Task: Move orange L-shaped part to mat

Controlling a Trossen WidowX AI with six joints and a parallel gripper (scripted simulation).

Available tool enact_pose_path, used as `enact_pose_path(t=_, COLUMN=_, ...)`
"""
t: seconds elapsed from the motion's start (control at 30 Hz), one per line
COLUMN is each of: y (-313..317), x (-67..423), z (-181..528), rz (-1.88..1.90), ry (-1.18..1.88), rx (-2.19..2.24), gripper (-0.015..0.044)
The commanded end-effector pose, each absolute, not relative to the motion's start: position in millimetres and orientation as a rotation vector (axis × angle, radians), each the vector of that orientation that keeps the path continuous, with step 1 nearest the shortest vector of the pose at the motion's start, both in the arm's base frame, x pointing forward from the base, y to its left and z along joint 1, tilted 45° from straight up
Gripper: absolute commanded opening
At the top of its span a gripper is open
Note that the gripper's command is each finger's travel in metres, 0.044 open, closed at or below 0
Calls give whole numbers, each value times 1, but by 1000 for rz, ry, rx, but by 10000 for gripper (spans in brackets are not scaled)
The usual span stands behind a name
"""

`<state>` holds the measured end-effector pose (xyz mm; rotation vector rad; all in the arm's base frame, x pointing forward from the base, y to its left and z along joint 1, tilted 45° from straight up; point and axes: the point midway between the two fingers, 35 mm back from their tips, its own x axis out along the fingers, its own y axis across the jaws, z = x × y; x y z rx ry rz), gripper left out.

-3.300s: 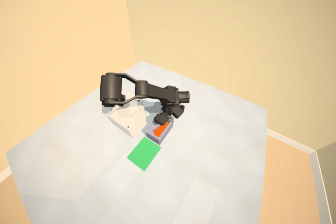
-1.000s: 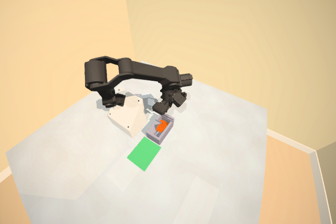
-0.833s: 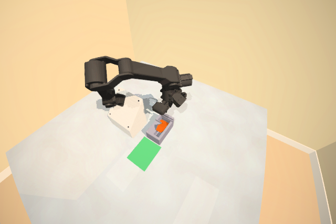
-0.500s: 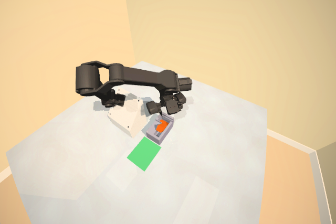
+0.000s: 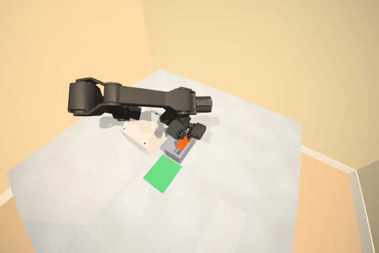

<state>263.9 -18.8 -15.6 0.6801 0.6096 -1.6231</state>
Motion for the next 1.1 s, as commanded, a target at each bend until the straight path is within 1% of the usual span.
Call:
enact_pose_path(t=0.0, y=-22, x=261, z=-15, rz=-1647, ry=564, rx=711, gripper=280)
enact_pose_path(t=0.2, y=-41, x=258, z=-35, rz=-1647, ry=563, rx=710, gripper=280)
enact_pose_path(t=1.07, y=-67, x=254, z=-61, rz=-1647, ry=562, rx=709, gripper=280)
